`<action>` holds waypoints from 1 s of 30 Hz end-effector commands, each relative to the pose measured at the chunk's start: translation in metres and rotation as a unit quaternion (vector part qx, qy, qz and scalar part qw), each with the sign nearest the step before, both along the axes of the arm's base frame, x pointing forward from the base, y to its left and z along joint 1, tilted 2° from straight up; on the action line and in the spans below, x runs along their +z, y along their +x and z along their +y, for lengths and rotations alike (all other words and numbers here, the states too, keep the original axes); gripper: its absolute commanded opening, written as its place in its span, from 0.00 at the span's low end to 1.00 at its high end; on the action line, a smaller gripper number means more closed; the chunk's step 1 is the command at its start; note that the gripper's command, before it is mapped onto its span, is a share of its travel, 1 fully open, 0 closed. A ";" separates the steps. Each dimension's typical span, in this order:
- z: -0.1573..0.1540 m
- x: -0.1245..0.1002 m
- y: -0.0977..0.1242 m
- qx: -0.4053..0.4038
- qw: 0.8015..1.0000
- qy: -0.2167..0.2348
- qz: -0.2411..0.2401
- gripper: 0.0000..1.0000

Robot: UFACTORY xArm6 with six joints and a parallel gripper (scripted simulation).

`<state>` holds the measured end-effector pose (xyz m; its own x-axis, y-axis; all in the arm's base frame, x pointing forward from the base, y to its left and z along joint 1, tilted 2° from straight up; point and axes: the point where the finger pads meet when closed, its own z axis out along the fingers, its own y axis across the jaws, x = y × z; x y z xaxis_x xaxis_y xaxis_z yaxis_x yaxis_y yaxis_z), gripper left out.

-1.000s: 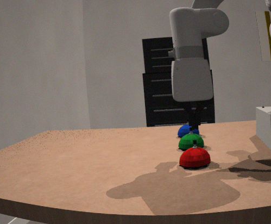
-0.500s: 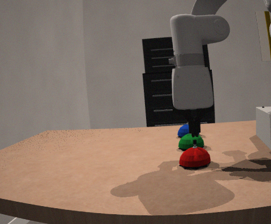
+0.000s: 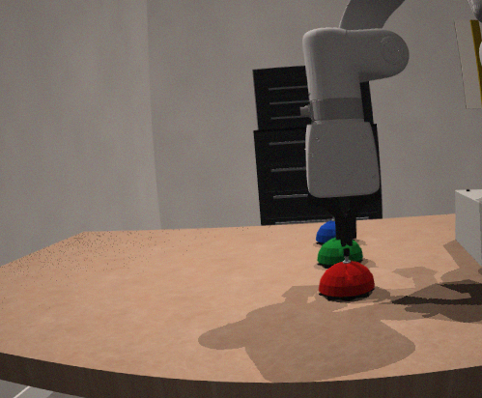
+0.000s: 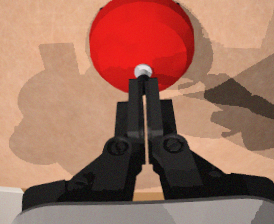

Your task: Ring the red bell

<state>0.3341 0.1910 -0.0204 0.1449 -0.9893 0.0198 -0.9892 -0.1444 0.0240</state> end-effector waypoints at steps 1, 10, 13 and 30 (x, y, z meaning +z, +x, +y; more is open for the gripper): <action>0.001 0.001 0.001 0.000 1.000 0.001 -0.002 0.00; 0.001 0.000 0.001 0.000 1.000 0.001 -0.002 0.00; 0.001 -0.003 0.001 0.000 1.000 0.001 -0.002 0.00; 0.001 -0.009 0.001 0.000 1.000 0.001 -0.002 0.00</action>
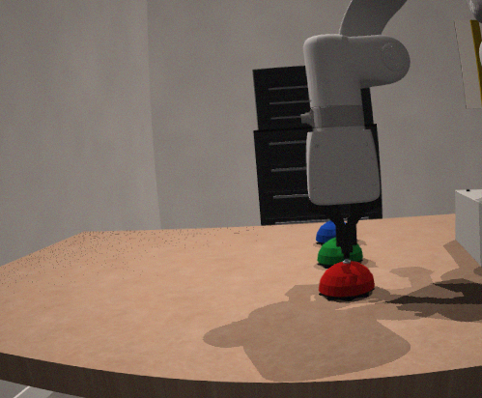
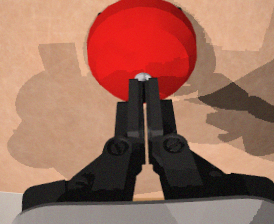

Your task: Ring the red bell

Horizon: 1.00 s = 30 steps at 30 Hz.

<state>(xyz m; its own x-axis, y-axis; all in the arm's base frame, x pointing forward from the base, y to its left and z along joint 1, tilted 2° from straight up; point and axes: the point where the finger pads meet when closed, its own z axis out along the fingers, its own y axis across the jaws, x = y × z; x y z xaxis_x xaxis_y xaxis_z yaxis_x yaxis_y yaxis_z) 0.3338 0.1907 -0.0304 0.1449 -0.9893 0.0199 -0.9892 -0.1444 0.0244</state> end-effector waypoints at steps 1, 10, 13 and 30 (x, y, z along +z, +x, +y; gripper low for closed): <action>0.001 0.001 0.001 0.000 1.000 0.001 -0.002 0.00; 0.001 -0.003 0.001 0.000 1.000 0.001 -0.002 0.00; 0.001 -0.003 0.001 0.000 1.000 0.001 -0.002 0.00; 0.001 -0.003 0.001 0.000 1.000 0.001 -0.002 0.00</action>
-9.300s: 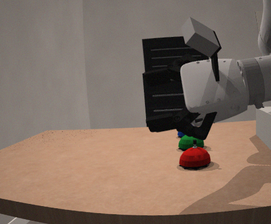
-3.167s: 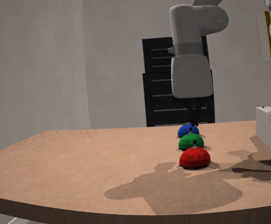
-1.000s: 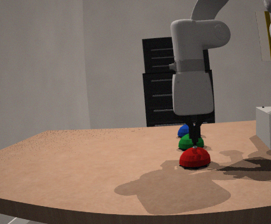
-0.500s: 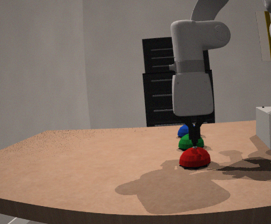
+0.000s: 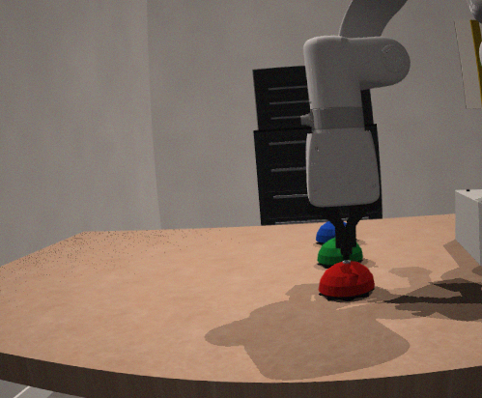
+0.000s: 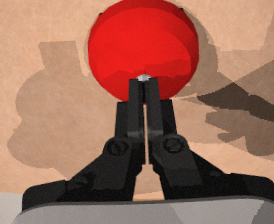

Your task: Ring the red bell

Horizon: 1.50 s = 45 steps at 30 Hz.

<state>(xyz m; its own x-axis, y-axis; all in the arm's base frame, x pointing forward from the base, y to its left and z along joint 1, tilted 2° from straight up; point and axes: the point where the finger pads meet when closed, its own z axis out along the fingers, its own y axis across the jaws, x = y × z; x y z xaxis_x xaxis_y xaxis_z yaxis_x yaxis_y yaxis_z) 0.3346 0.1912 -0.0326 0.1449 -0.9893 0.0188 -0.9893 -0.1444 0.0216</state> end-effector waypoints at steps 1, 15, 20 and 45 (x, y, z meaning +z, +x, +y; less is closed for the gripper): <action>0.000 0.000 0.001 0.000 1.000 0.000 0.000 0.00; 0.000 0.002 0.001 0.000 1.000 0.000 0.000 0.00; 0.000 0.008 0.001 0.000 1.000 0.000 0.000 0.00; 0.002 0.061 0.002 0.000 1.000 0.000 0.000 0.00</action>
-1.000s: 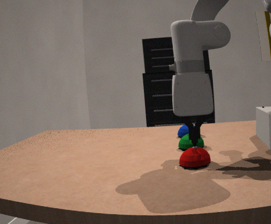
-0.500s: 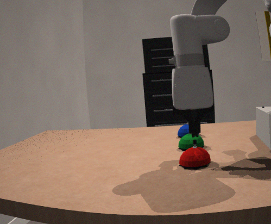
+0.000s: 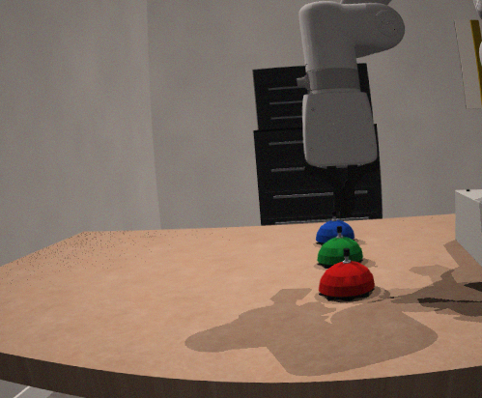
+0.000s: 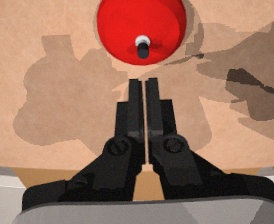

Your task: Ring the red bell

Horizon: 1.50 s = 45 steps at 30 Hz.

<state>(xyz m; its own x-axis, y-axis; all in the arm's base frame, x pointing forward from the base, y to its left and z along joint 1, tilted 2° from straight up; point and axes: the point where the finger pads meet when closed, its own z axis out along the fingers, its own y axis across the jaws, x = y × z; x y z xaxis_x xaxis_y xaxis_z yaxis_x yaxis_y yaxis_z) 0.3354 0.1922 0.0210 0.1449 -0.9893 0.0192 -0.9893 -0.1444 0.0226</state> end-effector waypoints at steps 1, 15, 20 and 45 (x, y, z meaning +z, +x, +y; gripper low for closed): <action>0.001 0.009 0.001 0.000 1.000 0.001 -0.001 0.00; 0.001 0.016 0.001 0.000 1.000 0.001 -0.001 0.00; 0.001 0.016 0.001 0.000 1.000 0.001 -0.001 0.00; 0.001 0.016 0.001 0.000 1.000 0.001 -0.001 0.00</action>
<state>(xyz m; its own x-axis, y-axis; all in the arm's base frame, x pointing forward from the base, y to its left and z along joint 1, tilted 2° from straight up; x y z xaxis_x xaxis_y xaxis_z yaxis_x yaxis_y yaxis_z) 0.3351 0.1922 0.0358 0.1449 -0.9893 0.0199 -0.9892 -0.1444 0.0242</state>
